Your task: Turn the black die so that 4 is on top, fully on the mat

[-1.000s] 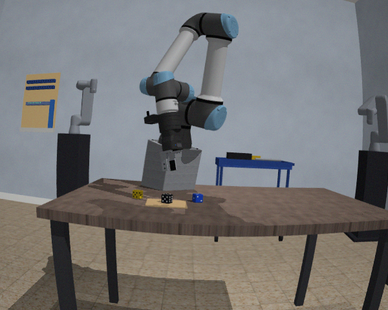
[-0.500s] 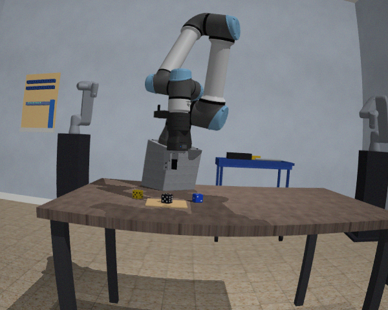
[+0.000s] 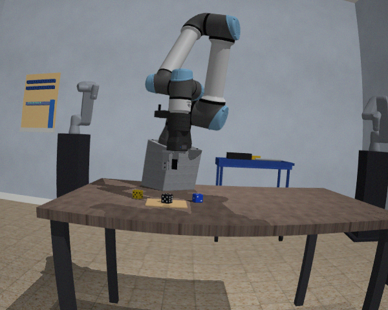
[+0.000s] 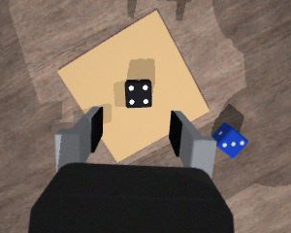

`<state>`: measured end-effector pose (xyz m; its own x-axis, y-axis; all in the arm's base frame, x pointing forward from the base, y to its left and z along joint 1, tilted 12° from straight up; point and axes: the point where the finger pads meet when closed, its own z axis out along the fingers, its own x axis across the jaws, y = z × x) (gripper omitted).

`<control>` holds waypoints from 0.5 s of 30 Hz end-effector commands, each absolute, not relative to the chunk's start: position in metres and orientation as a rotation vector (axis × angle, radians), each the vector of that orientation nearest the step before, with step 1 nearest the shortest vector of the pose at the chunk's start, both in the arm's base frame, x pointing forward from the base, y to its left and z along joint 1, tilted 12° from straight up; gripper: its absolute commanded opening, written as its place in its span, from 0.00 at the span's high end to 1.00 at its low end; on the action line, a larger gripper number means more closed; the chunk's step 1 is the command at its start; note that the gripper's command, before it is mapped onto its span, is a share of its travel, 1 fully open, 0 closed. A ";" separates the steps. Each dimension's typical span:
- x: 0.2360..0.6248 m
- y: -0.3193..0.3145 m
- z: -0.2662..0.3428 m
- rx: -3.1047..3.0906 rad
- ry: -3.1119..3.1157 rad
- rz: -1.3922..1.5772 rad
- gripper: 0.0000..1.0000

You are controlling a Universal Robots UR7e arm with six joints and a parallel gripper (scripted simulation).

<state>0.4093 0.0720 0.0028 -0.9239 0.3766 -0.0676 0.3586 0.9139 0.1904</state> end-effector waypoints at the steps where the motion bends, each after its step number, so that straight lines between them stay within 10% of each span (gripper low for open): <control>1: 0.411 0.072 0.004 0.570 2.970 0.265 0.00; 15: 0.407 0.067 0.036 0.570 2.970 0.265 0.00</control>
